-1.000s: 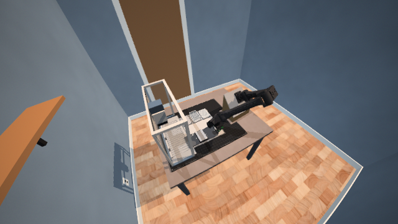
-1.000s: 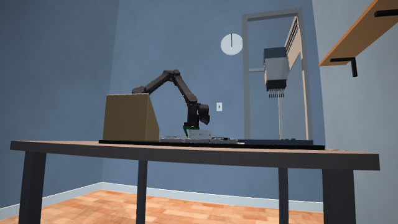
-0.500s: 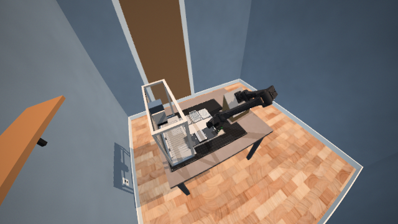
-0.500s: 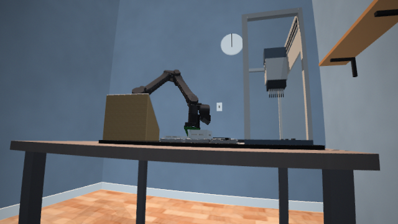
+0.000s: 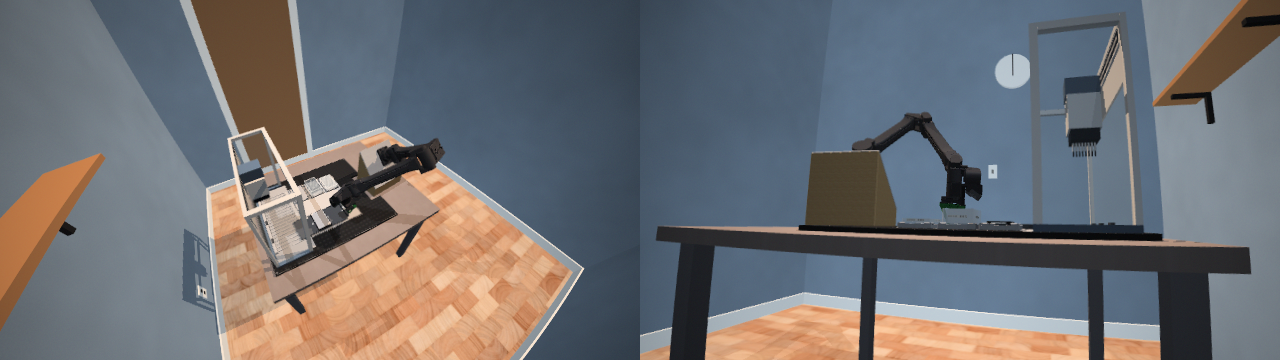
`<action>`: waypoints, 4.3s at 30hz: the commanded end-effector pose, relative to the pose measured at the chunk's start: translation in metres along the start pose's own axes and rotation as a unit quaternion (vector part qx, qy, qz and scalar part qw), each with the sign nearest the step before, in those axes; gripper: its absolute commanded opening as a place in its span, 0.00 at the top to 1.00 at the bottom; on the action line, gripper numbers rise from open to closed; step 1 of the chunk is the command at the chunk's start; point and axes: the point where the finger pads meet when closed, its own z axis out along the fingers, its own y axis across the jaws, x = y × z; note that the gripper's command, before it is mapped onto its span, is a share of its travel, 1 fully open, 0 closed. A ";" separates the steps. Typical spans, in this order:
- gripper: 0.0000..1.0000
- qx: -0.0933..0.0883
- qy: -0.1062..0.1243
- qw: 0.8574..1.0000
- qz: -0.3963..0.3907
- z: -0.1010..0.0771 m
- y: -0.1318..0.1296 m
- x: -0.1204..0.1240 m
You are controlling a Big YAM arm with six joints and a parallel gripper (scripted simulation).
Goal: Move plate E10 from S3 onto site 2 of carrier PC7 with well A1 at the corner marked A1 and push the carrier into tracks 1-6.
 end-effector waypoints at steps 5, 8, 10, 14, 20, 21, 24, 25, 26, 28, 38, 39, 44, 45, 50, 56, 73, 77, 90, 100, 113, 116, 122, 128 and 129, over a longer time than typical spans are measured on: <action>0.20 -0.005 -0.028 1.000 -0.007 -0.016 0.001 -0.037; 0.20 -0.005 -0.027 1.000 -0.006 -0.016 0.000 -0.040; 0.20 -0.005 -0.028 1.000 -0.006 -0.016 0.000 -0.042; 0.20 -0.005 -0.027 1.000 -0.006 -0.016 0.000 -0.046; 0.20 -0.005 -0.026 1.000 -0.005 -0.017 0.000 -0.050; 0.20 -0.005 -0.028 1.000 -0.006 -0.017 0.000 -0.051; 0.20 -0.005 -0.028 1.000 -0.006 -0.017 0.000 -0.054; 0.20 -0.005 -0.028 1.000 -0.006 -0.017 -0.001 -0.055; 0.20 -0.005 -0.028 1.000 -0.006 -0.017 -0.001 -0.057; 0.20 -0.005 -0.028 1.000 -0.005 -0.018 -0.001 -0.058; 0.20 -0.005 -0.028 1.000 -0.006 -0.018 -0.001 -0.067; 0.20 -0.006 -0.029 1.000 -0.006 -0.018 -0.001 -0.068; 0.20 -0.005 -0.029 1.000 -0.005 -0.019 -0.001 -0.073; 0.20 -0.005 -0.029 1.000 -0.005 -0.019 -0.001 -0.074; 0.20 -0.005 -0.029 1.000 -0.005 -0.019 -0.002 -0.078; 0.20 -0.006 -0.030 1.000 -0.006 -0.020 -0.002 -0.083; 0.20 -0.006 -0.030 1.000 -0.005 -0.021 -0.002 -0.099; 0.20 -0.006 -0.030 1.000 -0.005 -0.022 -0.003 -0.103; 0.20 -0.006 -0.031 1.000 -0.005 -0.023 -0.003 -0.114; 0.20 -0.006 -0.030 1.000 -0.004 -0.024 -0.004 -0.124; 0.20 -0.006 -0.031 1.000 -0.004 -0.025 -0.004 -0.135; 0.20 -0.006 -0.031 1.000 -0.004 -0.025 -0.004 -0.138; 0.20 -0.006 -0.030 1.000 -0.003 -0.025 -0.005 -0.142; 0.20 -0.006 -0.031 0.999 -0.004 -0.026 -0.005 -0.149; 0.20 -0.006 -0.031 0.999 -0.004 -0.026 -0.005 -0.150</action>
